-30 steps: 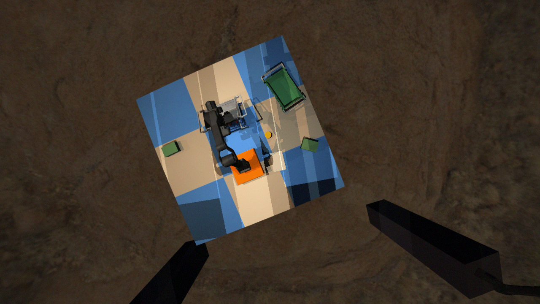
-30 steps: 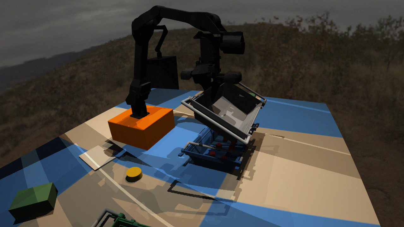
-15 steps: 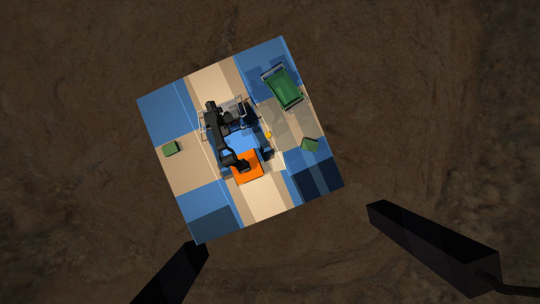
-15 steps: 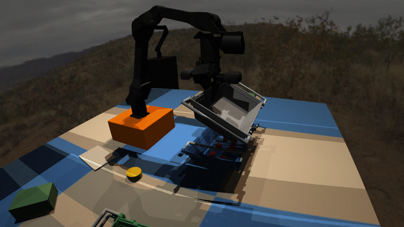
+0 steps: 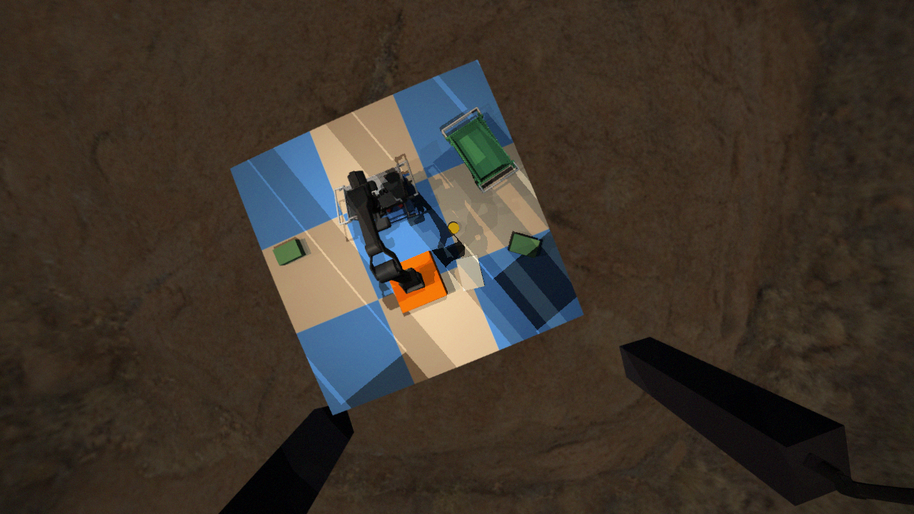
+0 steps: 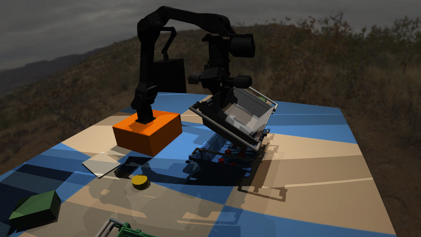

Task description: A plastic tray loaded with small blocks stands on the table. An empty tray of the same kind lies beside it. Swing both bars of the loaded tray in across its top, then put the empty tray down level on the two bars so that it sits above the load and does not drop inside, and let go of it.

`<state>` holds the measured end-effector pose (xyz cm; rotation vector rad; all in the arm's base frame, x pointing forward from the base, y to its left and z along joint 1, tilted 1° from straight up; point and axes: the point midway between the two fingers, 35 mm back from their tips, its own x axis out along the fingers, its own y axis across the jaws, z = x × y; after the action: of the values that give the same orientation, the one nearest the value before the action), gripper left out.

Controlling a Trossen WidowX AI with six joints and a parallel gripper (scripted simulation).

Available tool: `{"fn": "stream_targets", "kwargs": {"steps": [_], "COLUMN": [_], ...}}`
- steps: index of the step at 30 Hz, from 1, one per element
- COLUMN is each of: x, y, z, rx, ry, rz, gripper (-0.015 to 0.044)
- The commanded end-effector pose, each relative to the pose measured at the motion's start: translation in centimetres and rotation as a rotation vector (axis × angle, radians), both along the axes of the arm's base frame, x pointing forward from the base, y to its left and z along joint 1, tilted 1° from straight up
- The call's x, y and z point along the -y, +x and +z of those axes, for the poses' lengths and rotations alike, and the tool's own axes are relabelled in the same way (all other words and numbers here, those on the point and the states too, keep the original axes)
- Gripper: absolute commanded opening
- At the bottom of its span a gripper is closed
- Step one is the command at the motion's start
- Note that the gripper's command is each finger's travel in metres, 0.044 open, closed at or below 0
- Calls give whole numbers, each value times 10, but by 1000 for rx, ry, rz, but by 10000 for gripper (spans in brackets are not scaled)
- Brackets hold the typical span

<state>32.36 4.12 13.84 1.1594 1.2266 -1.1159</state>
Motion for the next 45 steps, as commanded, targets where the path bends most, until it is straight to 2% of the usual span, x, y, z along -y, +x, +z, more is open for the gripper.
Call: {"fn": "stream_targets", "kwargs": {"steps": [1, 27, 45], "x": [-1, 0, 1], "y": [2, 1, -10], "z": [-2, -45, -56], "rx": [16, 16, 14], "ry": [4, 4, 4], "rz": [-5, -5, -5], "gripper": [0, 0, 0]}}
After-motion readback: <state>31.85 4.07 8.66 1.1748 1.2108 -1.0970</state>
